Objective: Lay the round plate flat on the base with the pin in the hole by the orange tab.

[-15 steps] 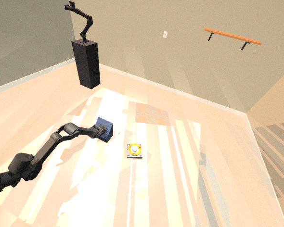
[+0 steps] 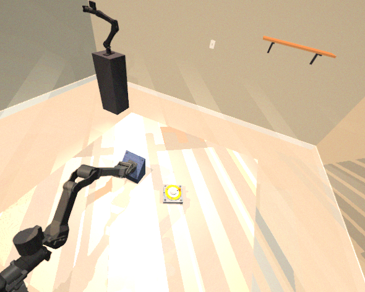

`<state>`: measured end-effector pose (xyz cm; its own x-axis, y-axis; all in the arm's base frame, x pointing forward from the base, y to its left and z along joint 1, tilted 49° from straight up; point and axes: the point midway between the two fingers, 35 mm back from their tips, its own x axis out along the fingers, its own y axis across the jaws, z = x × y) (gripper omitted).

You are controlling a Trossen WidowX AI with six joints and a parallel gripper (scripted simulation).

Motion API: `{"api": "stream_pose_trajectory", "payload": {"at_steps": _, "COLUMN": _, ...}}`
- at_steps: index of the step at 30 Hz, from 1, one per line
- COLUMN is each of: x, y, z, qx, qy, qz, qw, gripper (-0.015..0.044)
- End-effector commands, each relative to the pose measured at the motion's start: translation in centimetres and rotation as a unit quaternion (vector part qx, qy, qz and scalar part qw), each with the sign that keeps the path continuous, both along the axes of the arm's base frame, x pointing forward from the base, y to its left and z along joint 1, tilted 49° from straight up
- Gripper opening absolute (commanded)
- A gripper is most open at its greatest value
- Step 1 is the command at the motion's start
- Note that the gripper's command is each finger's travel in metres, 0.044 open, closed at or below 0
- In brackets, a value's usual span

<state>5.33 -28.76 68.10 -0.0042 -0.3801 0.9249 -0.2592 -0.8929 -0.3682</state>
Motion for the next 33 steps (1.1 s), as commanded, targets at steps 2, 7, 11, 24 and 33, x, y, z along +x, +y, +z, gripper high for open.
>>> {"api": "stream_pose_trajectory", "payload": {"at_steps": 2, "x": 4.7, "y": -3.9, "z": -2.7, "qx": 0.089, "qy": -0.023, "qz": 0.115, "qw": 0.989, "gripper": 0.0000}}
{"api": "stream_pose_trajectory", "payload": {"at_steps": 7, "x": 11.6, "y": -7.5, "z": -7.6, "qx": 0.210, "qy": -0.049, "qz": 0.241, "qw": 0.946, "gripper": 0.0000}}
{"api": "stream_pose_trajectory", "payload": {"at_steps": 11, "x": 15.2, "y": -8.2, "z": -10.2, "qx": 0.264, "qy": -0.061, "qz": 0.280, "qw": 0.921, "gripper": 0.0000}}
{"api": "stream_pose_trajectory", "payload": {"at_steps": 24, "x": 32.5, "y": -5.6, "z": -25.5, "qx": 0.524, "qy": -0.101, "qz": 0.423, "qw": 0.733, "gripper": 0.0000}}
{"api": "stream_pose_trajectory", "payload": {"at_steps": 33, "x": 40.2, "y": 1.7, "z": -37.2, "qx": 0.676, "qy": -0.112, "qz": 0.420, "qw": 0.595, "gripper": 0.0000}}
